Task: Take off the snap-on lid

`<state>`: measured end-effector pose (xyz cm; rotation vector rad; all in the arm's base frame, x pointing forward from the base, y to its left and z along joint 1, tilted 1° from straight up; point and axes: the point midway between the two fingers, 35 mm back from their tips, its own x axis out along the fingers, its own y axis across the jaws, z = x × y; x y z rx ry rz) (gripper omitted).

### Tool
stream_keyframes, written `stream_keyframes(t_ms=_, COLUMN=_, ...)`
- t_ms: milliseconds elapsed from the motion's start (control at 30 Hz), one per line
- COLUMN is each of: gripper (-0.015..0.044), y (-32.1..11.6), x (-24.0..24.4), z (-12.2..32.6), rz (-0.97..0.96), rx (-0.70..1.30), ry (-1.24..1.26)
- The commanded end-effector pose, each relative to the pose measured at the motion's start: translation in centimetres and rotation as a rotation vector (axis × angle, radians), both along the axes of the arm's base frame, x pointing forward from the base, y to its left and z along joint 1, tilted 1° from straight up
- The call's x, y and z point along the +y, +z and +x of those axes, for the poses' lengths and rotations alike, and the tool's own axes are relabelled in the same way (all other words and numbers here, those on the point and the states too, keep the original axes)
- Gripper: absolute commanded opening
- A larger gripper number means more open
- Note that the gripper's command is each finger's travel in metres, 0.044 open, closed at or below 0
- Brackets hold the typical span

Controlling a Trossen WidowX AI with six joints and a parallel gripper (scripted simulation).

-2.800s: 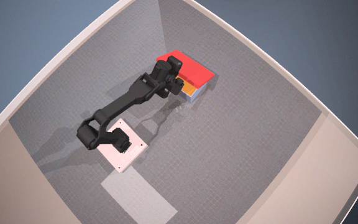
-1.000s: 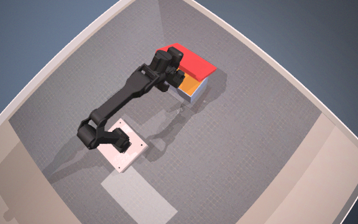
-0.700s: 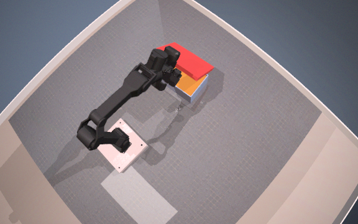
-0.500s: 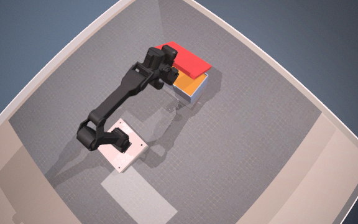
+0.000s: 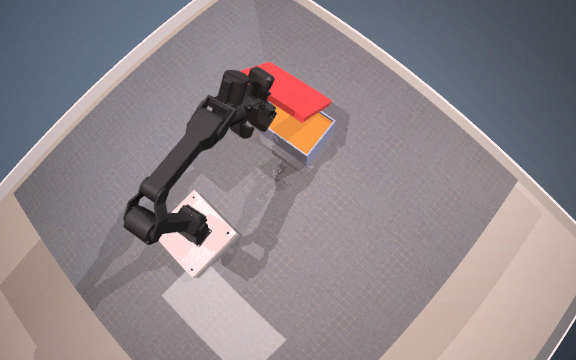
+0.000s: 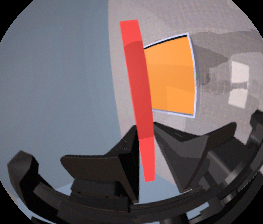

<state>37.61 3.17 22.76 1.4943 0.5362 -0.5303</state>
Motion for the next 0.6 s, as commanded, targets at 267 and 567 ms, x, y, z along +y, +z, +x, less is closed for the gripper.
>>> stream_keyframes(t_ms=267, gripper=0.0, y=0.1, x=2.5, z=-0.4, rz=0.005, rx=-0.006, ry=-0.007)
stream_keyframes(t_ms=567, gripper=0.0, y=0.1, x=4.2, z=-0.6, rz=0.007, rx=-0.006, ry=-0.007)
